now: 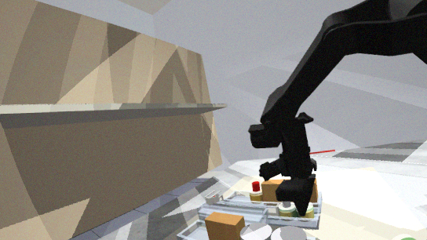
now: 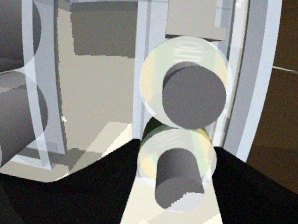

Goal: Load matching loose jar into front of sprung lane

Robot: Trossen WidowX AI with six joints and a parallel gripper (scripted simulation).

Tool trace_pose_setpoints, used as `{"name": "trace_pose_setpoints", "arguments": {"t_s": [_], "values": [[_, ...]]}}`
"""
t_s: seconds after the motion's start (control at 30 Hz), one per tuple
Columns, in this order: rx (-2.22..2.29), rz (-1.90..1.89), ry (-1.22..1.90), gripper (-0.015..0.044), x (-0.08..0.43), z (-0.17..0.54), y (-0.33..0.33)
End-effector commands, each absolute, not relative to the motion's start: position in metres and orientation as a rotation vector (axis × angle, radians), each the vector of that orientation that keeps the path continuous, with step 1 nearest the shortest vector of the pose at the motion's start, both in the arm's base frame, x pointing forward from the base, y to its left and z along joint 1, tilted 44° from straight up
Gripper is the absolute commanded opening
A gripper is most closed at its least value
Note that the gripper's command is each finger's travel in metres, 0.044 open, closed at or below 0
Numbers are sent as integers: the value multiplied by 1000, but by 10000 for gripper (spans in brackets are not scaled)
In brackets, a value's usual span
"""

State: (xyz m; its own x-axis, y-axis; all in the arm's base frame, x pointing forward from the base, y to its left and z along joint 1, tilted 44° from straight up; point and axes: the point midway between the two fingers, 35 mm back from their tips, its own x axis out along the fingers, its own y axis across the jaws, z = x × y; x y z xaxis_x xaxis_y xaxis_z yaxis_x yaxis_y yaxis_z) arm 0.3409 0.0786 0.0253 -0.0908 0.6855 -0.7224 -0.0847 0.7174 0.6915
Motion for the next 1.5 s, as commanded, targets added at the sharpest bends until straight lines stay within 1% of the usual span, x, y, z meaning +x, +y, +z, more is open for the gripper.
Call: {"name": "trace_pose_setpoints", "arguments": {"t_s": [0.0, 1.47], "values": [[513, 701, 1527, 0, 342, 26, 81], [513, 701, 1527, 0, 335, 26, 80]]}}
